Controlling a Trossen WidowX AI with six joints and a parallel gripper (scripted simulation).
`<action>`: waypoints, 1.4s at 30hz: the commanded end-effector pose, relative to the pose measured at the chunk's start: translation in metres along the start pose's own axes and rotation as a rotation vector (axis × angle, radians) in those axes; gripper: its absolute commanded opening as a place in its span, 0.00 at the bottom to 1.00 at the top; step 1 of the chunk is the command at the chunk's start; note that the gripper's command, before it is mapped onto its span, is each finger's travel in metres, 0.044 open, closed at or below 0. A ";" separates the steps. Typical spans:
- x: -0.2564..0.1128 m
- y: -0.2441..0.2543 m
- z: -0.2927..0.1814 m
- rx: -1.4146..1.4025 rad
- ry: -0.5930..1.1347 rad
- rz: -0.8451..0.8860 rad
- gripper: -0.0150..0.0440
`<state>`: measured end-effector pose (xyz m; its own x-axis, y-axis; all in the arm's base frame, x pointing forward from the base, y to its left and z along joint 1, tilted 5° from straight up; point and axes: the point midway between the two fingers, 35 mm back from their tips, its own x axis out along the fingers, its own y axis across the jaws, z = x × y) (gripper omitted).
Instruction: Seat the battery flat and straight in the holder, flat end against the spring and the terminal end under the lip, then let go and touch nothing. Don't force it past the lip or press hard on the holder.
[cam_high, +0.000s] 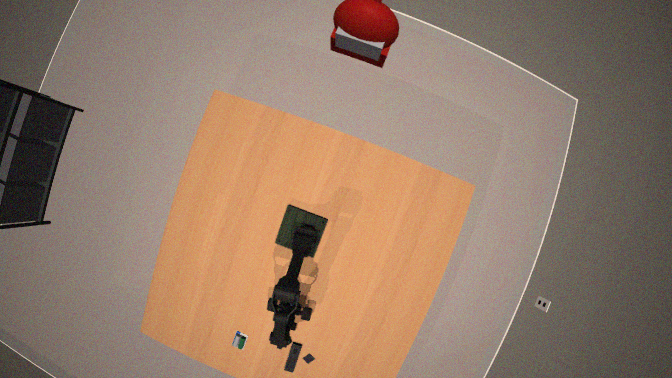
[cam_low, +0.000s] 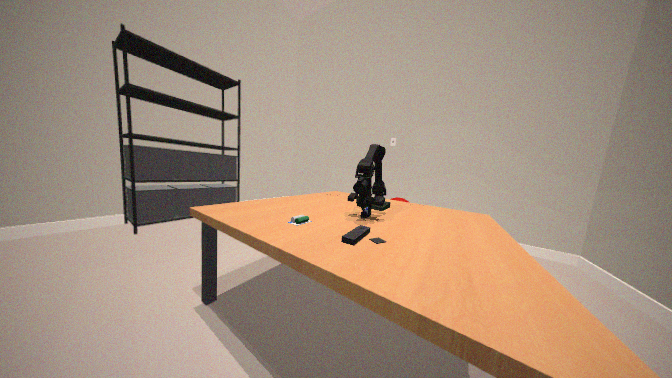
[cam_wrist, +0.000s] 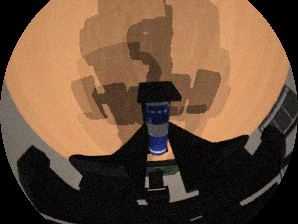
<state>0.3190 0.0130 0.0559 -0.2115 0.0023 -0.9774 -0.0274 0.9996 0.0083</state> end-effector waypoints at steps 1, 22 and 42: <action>0.001 0.000 0.005 -0.004 -0.037 -0.002 0.38; 0.004 0.000 0.002 -0.006 -0.138 -0.001 0.38; 0.007 0.000 -0.002 -0.008 -0.234 0.000 0.38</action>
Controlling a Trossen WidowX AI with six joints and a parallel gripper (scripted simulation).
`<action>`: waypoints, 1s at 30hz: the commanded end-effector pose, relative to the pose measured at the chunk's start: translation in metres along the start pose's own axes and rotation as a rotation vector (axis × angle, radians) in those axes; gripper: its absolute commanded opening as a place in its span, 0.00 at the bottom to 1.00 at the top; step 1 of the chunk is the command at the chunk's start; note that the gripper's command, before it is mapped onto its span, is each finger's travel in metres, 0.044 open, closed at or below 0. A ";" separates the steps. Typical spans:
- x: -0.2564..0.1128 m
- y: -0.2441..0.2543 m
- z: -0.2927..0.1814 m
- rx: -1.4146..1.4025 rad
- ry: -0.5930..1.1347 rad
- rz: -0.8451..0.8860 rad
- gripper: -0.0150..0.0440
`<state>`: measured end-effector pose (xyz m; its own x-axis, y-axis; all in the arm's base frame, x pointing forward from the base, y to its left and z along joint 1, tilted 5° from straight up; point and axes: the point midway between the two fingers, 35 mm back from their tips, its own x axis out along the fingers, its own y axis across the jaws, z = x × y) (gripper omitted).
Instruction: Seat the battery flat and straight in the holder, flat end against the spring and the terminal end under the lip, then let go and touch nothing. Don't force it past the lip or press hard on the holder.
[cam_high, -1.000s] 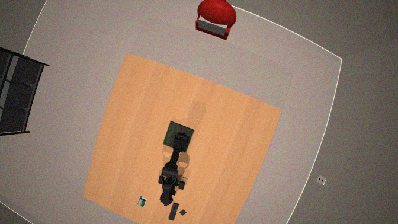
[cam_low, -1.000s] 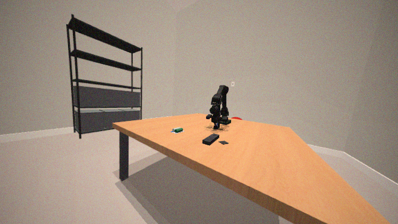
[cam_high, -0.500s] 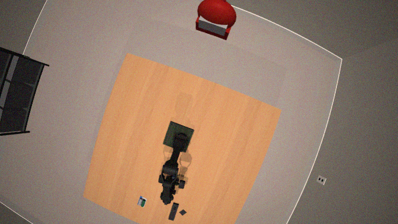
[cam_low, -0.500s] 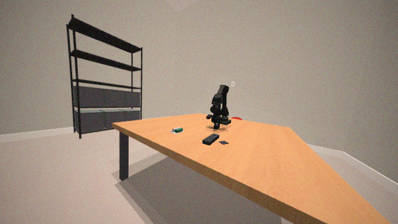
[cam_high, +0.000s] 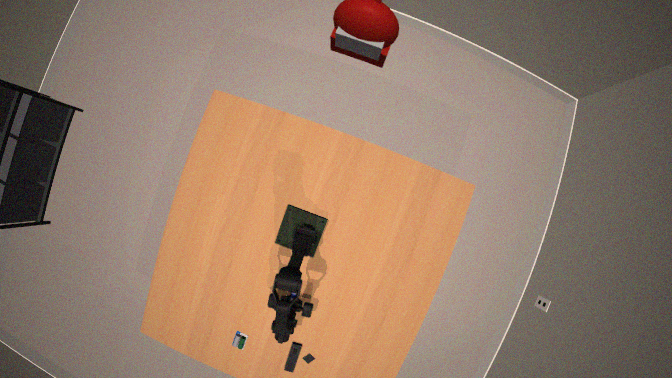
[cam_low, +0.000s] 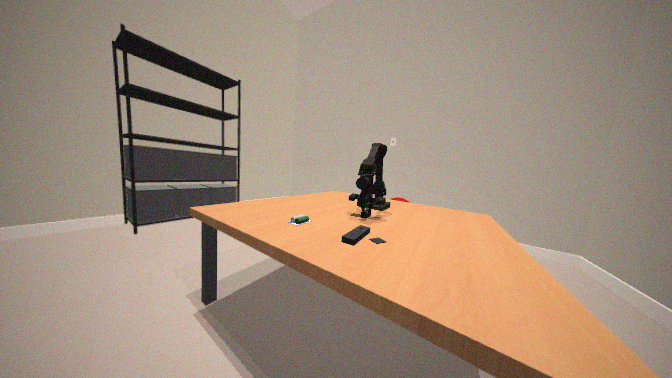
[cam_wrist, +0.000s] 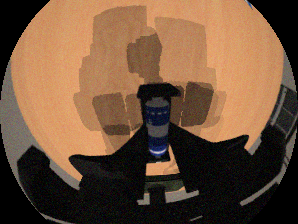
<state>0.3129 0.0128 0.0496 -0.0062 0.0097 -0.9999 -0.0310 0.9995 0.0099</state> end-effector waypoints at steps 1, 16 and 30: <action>0.001 0.000 0.003 -0.004 -0.032 -0.001 0.38; 0.002 0.000 0.000 -0.006 -0.093 0.000 0.38; 0.003 0.000 -0.009 -0.006 -0.102 0.000 0.38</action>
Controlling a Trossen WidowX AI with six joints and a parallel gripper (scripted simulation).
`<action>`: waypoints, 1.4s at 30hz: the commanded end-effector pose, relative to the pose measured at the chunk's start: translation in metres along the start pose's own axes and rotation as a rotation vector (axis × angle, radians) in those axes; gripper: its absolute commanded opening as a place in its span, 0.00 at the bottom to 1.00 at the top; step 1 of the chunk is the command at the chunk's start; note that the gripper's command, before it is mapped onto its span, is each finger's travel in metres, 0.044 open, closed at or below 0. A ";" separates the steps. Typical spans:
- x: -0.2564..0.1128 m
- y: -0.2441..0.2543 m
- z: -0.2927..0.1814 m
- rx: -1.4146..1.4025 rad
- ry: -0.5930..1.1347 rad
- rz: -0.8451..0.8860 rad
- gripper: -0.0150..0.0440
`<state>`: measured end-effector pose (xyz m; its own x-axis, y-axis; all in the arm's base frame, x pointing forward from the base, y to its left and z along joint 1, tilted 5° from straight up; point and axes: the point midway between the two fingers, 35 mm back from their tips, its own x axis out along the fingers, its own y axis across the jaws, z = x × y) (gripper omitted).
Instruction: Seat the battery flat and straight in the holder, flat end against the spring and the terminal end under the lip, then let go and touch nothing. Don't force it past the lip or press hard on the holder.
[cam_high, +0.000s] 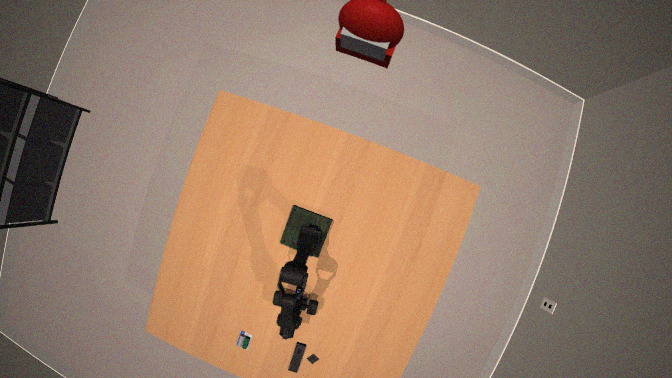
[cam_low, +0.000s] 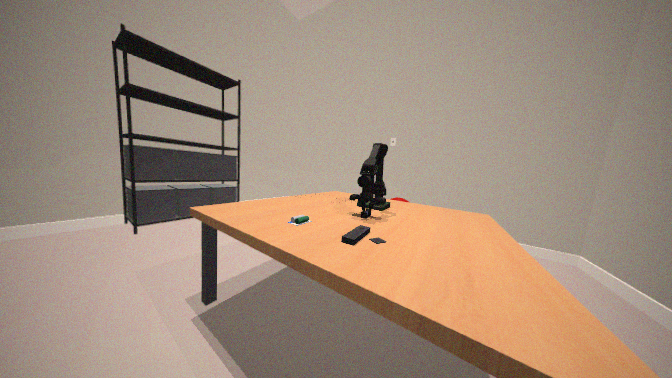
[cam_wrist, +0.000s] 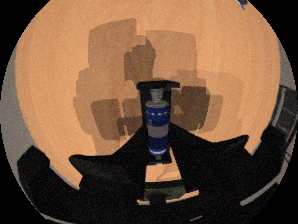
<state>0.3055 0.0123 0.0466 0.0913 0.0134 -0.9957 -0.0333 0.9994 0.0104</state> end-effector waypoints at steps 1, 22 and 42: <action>0.000 0.000 -0.003 -0.004 -0.005 0.000 0.38; 0.001 0.000 -0.006 -0.004 -0.009 0.000 0.55; -0.049 0.001 -0.005 0.000 -0.009 0.000 0.82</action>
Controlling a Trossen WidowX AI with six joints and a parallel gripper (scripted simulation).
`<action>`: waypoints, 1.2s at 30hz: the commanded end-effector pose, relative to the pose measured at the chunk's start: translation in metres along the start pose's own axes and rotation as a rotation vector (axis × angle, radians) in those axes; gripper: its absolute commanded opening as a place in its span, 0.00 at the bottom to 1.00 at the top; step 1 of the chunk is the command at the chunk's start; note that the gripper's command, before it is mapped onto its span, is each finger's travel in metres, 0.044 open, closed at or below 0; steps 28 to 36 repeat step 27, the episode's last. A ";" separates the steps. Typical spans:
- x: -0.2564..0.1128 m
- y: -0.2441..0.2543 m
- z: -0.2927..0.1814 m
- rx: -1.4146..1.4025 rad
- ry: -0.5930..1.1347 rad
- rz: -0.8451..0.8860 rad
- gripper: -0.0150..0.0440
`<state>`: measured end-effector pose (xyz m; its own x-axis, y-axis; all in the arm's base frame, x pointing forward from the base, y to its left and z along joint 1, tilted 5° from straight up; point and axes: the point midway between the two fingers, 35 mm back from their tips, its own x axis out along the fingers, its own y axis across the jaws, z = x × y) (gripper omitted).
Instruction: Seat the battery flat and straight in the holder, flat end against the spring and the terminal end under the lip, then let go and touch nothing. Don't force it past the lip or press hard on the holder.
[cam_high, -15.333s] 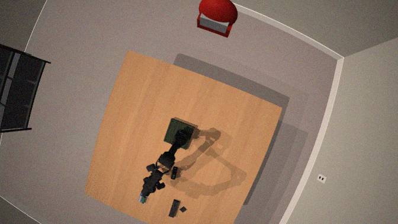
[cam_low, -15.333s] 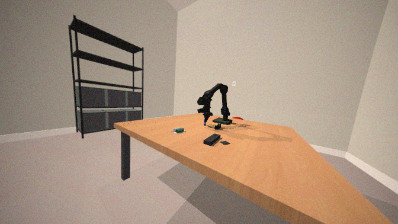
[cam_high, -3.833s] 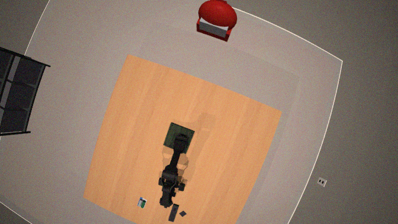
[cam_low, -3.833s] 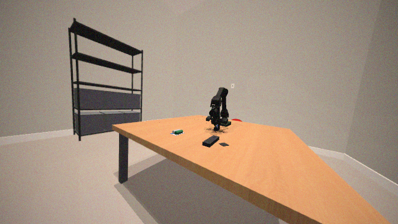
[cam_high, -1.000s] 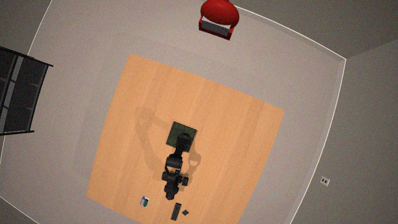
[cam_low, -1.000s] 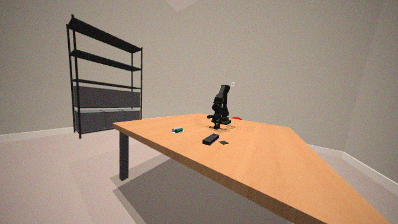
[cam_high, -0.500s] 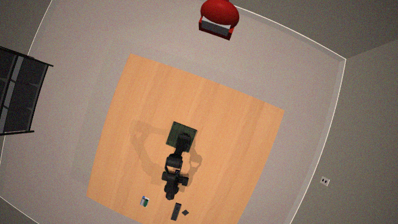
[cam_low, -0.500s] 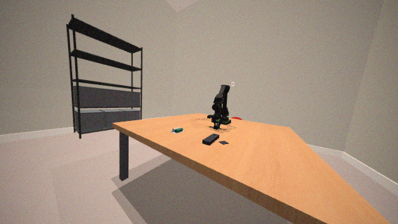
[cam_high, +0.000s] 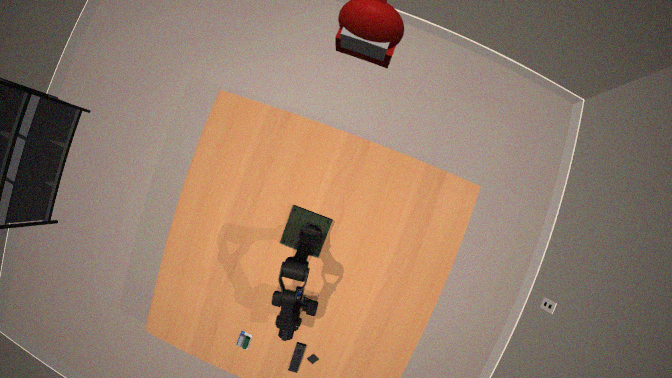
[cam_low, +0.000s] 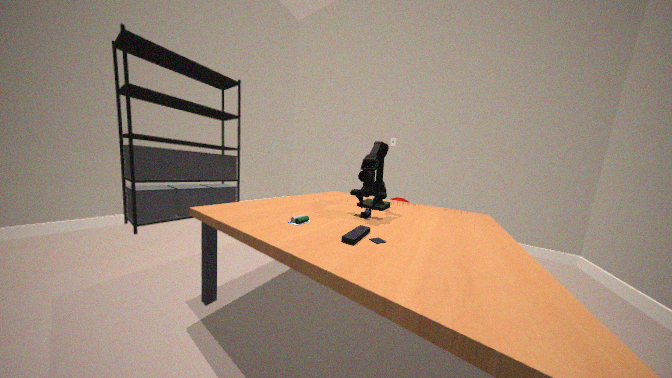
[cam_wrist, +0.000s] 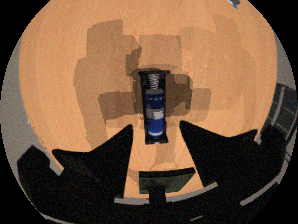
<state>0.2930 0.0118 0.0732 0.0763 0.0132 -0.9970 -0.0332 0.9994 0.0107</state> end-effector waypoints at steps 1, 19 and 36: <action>-0.030 0.000 0.004 0.000 -0.024 0.000 0.87; -0.060 0.001 0.001 0.000 -0.025 0.000 1.00; -0.060 0.001 0.001 0.000 -0.025 0.000 1.00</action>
